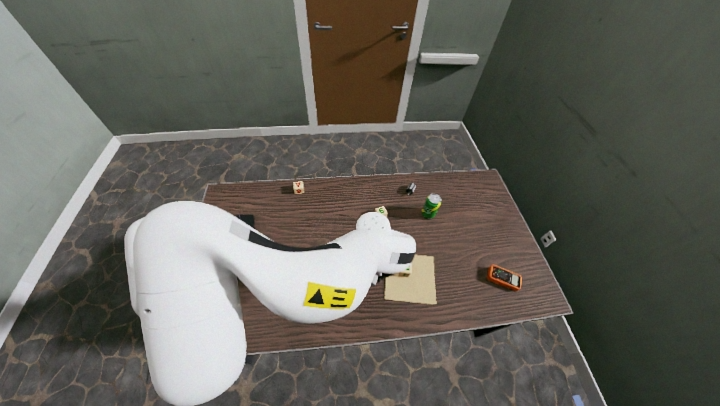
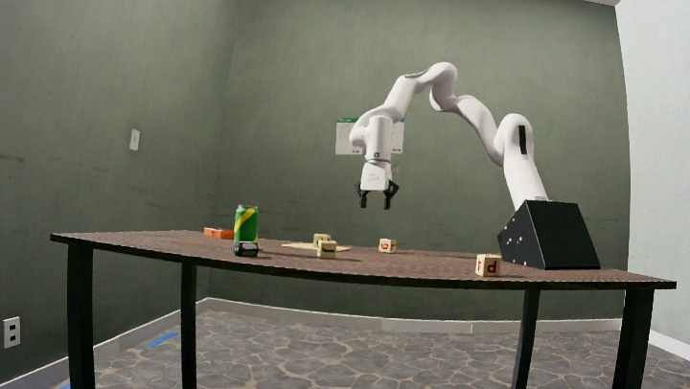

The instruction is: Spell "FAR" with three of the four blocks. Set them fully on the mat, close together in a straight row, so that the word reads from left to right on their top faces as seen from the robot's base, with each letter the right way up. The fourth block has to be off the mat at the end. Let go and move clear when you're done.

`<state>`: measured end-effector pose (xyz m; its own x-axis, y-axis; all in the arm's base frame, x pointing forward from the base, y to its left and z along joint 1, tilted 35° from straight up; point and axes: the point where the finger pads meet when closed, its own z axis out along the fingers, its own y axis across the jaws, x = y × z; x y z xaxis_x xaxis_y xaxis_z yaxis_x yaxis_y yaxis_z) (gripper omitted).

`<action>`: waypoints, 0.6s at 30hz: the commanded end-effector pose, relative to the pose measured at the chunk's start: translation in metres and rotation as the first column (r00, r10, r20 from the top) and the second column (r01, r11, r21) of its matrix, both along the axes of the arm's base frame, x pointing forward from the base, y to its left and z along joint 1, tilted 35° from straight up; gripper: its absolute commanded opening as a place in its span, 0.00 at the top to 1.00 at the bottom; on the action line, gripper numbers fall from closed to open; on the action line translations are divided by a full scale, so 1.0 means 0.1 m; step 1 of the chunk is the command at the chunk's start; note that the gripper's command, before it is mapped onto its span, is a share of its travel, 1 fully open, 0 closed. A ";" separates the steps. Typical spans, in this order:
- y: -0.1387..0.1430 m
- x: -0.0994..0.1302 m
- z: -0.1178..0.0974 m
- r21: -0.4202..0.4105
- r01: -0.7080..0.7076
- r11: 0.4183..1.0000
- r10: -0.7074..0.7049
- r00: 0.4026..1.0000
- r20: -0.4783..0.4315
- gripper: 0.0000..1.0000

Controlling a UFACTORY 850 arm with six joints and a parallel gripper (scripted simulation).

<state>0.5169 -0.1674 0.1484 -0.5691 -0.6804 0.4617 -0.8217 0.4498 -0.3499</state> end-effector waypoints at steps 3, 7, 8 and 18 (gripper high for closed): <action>-0.03 0.73 -0.11 -0.002 -0.067 0.998 0.067 0.996 -0.065 0.00; -0.02 1.09 -0.18 0.002 -0.110 0.994 0.109 0.989 -0.096 0.00; -0.01 1.19 -0.20 0.004 -0.121 0.993 0.121 0.987 -0.104 0.00; 0.03 1.73 -0.37 0.023 -0.194 0.981 0.195 0.968 -0.156 0.00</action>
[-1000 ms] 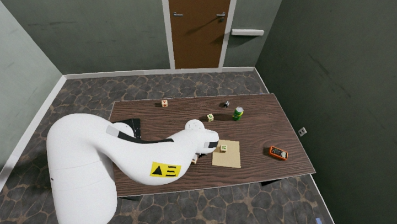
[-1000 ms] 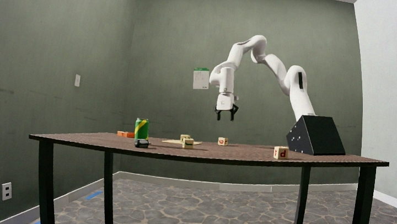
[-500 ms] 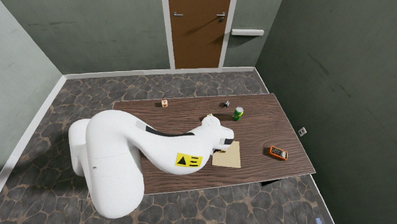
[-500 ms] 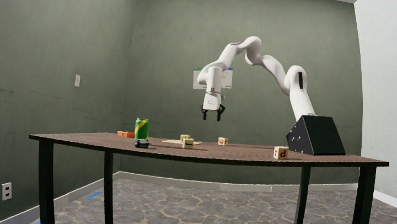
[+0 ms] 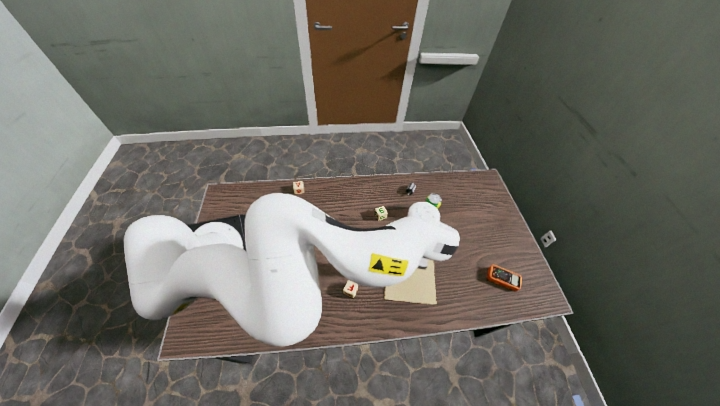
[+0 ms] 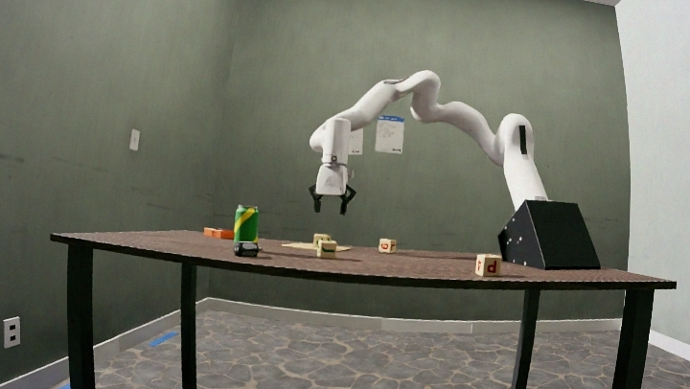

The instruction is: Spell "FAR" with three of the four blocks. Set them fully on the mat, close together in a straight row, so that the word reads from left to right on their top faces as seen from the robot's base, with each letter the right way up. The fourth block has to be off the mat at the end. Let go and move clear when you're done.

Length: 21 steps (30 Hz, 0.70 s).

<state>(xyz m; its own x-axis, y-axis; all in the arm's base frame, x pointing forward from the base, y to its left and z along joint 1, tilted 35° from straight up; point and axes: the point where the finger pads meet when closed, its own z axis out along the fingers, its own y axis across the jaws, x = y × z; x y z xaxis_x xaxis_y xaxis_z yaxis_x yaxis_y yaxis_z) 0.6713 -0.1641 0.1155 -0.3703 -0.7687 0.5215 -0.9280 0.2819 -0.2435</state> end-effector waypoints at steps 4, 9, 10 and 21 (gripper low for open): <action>0.00 0.19 -0.05 0.007 -0.006 1.000 0.006 0.999 -0.036 0.13; 0.00 0.19 -0.05 0.007 -0.006 1.000 0.006 0.999 -0.036 0.13; 0.00 0.19 -0.05 0.007 -0.006 1.000 0.006 0.999 -0.036 0.13; 0.00 0.19 -0.05 0.007 -0.006 1.000 0.006 0.999 -0.036 0.13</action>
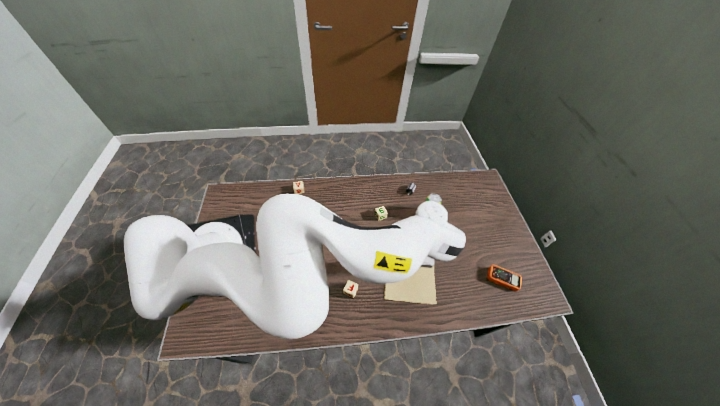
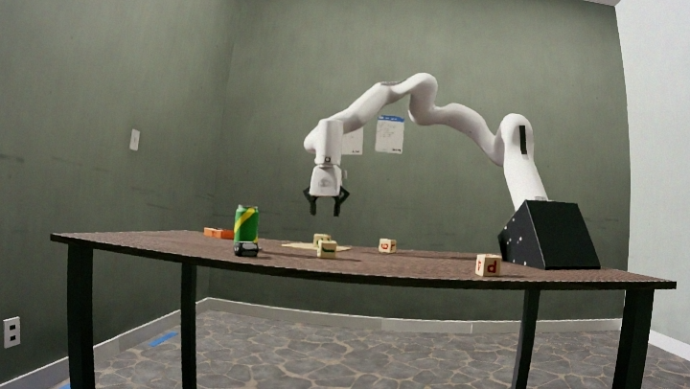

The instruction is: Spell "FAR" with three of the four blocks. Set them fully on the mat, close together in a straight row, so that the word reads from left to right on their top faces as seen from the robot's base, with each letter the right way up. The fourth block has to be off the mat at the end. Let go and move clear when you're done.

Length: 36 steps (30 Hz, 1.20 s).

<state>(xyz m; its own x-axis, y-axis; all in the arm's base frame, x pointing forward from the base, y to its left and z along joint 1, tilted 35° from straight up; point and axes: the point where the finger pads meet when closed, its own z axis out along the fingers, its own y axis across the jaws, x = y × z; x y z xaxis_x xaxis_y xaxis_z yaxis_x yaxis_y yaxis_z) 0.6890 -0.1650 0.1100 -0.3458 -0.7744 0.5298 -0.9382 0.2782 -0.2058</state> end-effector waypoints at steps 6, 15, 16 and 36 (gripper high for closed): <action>0.00 0.01 0.01 0.000 -0.001 1.000 0.001 1.000 0.002 0.13; 0.00 0.01 0.01 0.000 -0.001 1.000 0.001 1.000 0.002 0.13; 0.00 0.01 0.01 0.000 -0.001 1.000 0.001 1.000 0.002 0.13; -0.06 0.01 -0.08 0.000 -0.001 1.000 0.001 1.000 0.002 0.13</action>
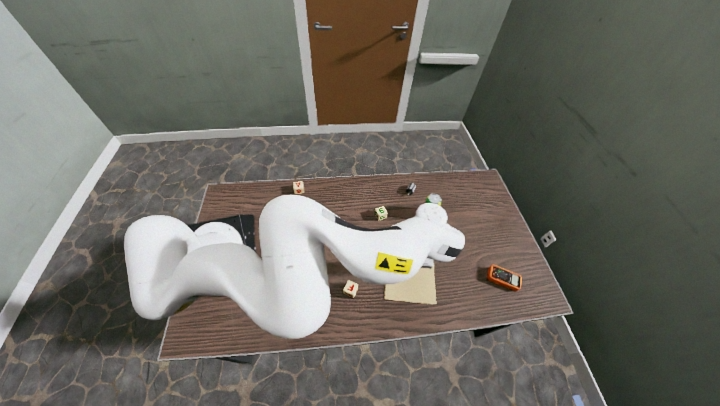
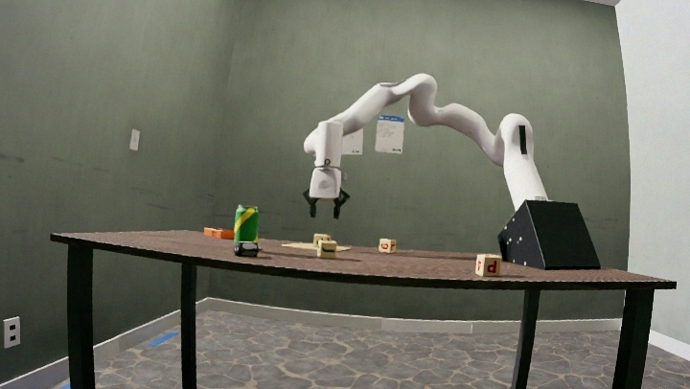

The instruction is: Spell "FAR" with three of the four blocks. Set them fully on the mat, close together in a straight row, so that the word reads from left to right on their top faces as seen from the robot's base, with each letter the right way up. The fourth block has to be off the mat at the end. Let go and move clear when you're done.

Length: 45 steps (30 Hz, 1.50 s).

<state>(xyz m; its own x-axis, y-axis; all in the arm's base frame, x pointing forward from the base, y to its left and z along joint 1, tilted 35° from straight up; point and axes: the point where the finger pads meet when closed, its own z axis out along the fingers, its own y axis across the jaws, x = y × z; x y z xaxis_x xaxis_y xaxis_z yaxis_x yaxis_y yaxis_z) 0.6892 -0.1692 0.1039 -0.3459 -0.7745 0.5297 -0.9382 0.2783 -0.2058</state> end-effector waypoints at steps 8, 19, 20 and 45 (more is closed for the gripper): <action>-0.09 0.01 -0.12 0.000 -0.001 1.000 0.001 1.000 0.002 0.13; -0.17 0.01 -0.24 0.000 -0.001 1.000 0.001 1.000 0.002 0.13; -0.17 0.01 -0.25 0.000 -0.001 1.000 0.001 1.000 0.002 0.13; -0.25 0.02 -0.36 0.000 -0.001 1.000 0.001 1.000 0.002 0.13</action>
<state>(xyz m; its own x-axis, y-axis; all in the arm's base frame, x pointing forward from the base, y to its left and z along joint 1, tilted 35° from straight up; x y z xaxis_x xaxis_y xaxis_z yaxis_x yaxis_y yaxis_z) 0.6900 -0.1944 0.0673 -0.3458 -0.7745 0.5297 -0.9382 0.2783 -0.2056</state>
